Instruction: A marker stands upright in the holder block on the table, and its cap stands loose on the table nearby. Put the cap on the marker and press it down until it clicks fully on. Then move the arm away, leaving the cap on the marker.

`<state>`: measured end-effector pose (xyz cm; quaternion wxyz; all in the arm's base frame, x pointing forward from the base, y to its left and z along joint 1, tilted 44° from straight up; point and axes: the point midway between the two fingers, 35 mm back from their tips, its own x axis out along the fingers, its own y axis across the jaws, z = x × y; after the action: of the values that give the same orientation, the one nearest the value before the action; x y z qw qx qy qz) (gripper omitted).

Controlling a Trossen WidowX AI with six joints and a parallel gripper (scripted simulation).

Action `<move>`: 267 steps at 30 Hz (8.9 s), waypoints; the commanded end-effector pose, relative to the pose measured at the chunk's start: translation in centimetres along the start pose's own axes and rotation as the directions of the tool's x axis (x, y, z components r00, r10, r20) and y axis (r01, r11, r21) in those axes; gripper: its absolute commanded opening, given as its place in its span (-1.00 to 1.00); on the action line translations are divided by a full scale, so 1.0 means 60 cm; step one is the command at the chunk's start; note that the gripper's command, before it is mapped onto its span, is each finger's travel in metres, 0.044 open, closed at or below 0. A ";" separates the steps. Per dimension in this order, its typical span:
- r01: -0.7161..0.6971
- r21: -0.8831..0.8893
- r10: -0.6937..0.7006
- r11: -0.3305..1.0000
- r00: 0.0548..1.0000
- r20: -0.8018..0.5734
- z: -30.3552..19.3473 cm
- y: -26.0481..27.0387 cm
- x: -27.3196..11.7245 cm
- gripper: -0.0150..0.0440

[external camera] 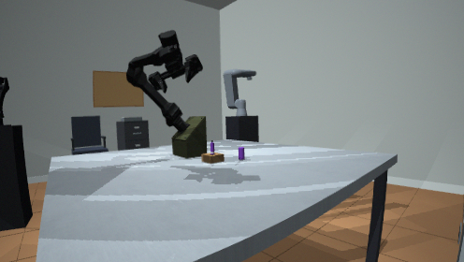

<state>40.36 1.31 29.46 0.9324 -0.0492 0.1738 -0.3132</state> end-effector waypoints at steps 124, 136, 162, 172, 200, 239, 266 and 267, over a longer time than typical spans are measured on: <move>0.614 0.295 -0.330 0.732 0.699 -0.635 -0.719 0.160 0.004 -0.49; 0.614 0.295 -0.330 0.732 0.699 -0.635 -0.683 0.177 -0.038 -0.49; 0.615 0.292 -0.332 0.733 0.698 -0.634 -0.590 0.104 -0.061 -0.49; 0.615 0.291 -0.334 0.733 0.698 -0.634 -0.559 0.070 -0.071 -0.49; 0.616 0.289 -0.336 0.733 0.698 -0.633 -0.530 0.008 -0.078 -0.49; 0.616 0.290 -0.337 0.733 0.698 -0.631 -0.585 -0.023 -0.016 -0.49; 0.618 0.294 -0.335 0.729 0.697 -0.634 -0.582 -0.020 -0.020 1.00; 0.618 0.294 -0.334 0.730 0.696 -0.635 -0.572 -0.013 -0.030 1.00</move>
<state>26.33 1.54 -2.65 0.7055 0.2290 0.3255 -0.5865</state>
